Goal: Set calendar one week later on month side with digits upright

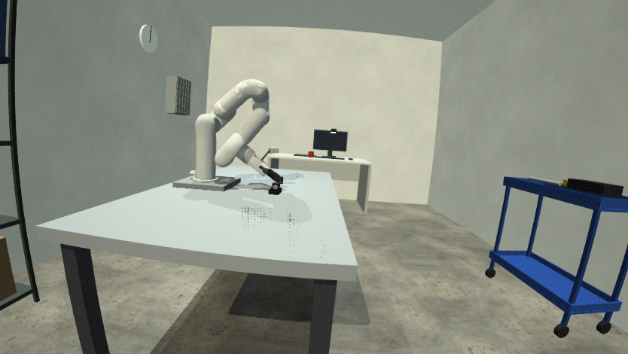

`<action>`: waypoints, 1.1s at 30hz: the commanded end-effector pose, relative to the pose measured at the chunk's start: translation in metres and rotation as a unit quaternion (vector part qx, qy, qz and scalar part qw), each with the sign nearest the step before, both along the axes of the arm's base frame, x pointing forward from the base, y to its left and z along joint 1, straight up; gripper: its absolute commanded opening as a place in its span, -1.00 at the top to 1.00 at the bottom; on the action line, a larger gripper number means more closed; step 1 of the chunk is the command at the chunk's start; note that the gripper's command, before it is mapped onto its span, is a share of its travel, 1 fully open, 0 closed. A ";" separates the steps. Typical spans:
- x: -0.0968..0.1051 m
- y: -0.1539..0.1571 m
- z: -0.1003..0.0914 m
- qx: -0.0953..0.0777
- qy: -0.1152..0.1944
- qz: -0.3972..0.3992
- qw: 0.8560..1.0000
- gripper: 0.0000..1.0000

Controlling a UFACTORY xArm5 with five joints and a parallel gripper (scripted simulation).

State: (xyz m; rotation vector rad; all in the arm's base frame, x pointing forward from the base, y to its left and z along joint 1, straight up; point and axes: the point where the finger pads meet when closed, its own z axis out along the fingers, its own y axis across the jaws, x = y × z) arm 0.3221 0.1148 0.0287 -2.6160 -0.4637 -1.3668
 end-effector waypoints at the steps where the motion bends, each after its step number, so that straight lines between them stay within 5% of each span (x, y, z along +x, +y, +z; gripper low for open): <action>1: 0.000 0.000 0.018 0.000 0.001 0.000 1.000 0.43; 13: 0.001 0.000 0.043 0.000 0.001 0.000 1.000 0.43; 27: 0.001 0.000 0.044 0.000 0.002 0.000 1.000 0.43; 33: 0.003 0.001 0.044 -0.009 0.025 0.000 1.000 0.43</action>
